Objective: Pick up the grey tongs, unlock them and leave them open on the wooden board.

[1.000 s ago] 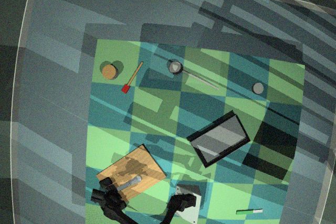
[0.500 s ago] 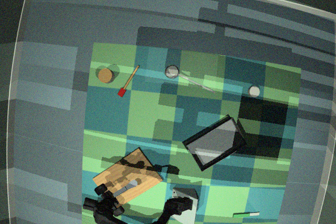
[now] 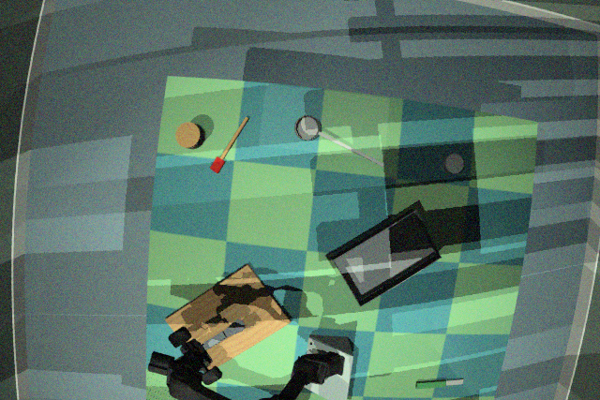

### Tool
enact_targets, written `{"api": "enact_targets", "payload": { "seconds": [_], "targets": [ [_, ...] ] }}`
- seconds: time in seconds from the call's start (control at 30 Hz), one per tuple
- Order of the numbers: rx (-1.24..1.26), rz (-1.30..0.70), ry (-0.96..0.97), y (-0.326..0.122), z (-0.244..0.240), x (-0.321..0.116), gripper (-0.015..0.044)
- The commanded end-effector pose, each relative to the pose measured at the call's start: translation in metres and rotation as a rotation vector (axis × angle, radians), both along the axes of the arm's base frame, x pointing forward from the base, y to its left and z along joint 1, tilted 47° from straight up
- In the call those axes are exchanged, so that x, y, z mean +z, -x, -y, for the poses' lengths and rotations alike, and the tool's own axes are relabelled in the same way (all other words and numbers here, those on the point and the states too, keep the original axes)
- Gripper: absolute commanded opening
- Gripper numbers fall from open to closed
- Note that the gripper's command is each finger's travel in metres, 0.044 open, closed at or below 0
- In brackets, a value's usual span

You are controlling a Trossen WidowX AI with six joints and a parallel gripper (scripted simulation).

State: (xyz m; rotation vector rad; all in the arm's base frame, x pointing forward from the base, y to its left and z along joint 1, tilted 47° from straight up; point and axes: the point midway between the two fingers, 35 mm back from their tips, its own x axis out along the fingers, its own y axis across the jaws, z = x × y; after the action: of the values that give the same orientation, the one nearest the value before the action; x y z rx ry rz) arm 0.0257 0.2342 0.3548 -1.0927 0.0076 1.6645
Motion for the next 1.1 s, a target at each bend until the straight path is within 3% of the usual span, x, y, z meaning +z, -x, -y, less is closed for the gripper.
{"api": "enact_targets", "payload": {
  "seconds": [0.0, 1.07],
  "targets": [
    [-0.005, 0.005, 0.004, -0.002, -0.005, -0.004, -0.015],
    [-0.005, 0.001, 0.004, -0.004, -0.047, -0.037, -0.015]
  ]
}}
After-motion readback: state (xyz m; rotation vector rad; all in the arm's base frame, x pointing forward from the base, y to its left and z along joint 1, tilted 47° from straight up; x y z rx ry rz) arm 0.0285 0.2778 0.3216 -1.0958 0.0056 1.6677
